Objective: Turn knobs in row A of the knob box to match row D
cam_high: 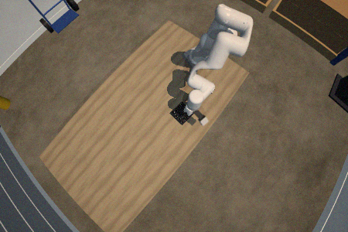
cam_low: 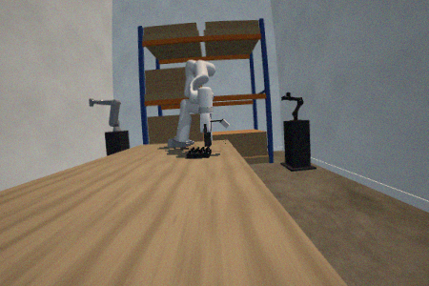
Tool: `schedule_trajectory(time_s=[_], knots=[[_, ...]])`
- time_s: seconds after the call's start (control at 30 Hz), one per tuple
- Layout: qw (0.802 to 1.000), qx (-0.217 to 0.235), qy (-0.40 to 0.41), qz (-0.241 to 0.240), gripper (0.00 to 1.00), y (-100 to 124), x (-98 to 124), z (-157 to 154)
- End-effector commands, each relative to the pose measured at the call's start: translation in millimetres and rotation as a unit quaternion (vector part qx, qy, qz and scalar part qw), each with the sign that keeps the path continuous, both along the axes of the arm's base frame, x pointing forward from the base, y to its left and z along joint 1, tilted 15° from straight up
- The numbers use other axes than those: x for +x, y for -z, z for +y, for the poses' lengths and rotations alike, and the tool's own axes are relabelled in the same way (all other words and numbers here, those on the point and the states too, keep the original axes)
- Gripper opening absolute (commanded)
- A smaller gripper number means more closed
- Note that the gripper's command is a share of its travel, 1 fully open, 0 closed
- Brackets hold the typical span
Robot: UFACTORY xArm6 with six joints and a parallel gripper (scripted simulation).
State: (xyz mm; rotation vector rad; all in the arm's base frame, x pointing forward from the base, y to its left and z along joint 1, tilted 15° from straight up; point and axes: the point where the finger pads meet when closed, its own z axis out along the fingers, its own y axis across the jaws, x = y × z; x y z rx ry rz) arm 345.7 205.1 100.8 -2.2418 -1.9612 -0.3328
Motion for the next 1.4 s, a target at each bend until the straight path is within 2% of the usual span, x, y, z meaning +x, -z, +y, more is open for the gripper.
schedule_trajectory(time_s=[0.0,1.37], knots=[[1.000,0.001,0.000,-0.002,0.19,-1,1,0],[1.000,0.001,0.000,-0.002,0.19,10,2,3]])
